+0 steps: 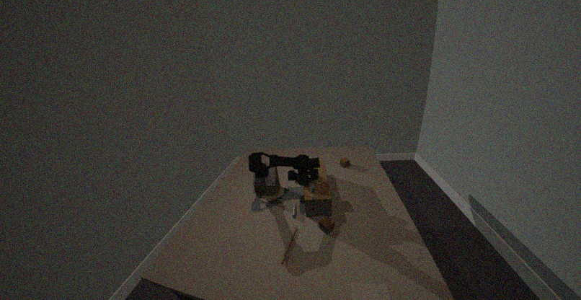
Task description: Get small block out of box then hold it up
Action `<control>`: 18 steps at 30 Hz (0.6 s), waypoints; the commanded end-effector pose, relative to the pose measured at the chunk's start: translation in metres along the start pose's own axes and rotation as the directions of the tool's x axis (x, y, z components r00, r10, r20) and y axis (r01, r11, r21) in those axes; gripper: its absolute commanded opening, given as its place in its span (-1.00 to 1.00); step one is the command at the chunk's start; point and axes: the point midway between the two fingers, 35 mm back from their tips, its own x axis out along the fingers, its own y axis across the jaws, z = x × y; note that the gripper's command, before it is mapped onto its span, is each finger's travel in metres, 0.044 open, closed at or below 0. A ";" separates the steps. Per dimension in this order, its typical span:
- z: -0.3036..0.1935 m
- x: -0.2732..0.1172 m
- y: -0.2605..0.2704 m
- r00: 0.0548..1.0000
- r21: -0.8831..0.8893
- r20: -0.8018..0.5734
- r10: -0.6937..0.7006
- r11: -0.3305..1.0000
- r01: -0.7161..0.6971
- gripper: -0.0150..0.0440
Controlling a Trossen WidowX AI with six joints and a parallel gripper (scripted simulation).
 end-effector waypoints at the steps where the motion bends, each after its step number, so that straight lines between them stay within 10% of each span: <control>1: 0.005 -0.002 0.001 1.000 0.002 -0.004 0.001 1.000 -0.001 0.86; 18: -0.004 0.001 0.001 1.000 0.002 -0.005 0.001 1.000 -0.001 0.86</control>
